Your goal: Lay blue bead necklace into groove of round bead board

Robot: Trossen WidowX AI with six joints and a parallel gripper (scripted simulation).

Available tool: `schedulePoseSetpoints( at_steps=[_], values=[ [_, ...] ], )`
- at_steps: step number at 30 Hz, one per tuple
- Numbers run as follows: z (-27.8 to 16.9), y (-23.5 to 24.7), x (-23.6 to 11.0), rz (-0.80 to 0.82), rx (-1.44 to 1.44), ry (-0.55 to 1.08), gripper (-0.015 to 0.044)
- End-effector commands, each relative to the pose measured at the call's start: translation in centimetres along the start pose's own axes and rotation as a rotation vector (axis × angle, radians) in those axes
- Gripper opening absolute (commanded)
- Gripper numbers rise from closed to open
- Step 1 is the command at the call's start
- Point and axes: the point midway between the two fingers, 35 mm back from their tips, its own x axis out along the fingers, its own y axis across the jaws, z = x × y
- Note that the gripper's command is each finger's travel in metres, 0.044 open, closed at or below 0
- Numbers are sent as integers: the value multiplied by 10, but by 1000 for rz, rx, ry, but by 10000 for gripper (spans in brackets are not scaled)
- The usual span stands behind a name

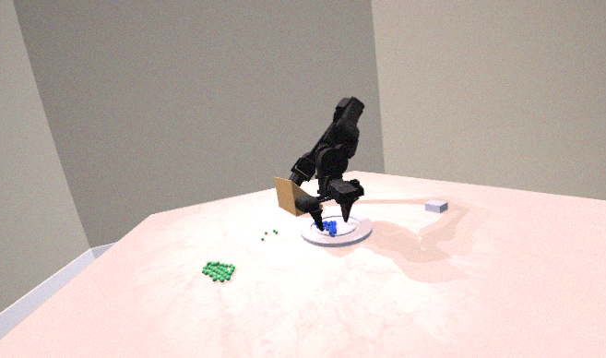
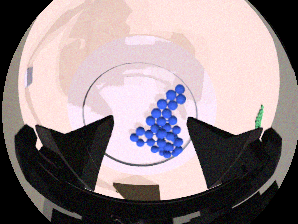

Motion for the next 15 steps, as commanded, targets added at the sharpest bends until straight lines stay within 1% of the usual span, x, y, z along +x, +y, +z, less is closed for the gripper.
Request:
schedulePoseSetpoints(
  at_steps=[1,15],
  values=[
    [-1,0,3,5,5,-1,380],
    [0,0,1,0,0,1,13]
  ],
)
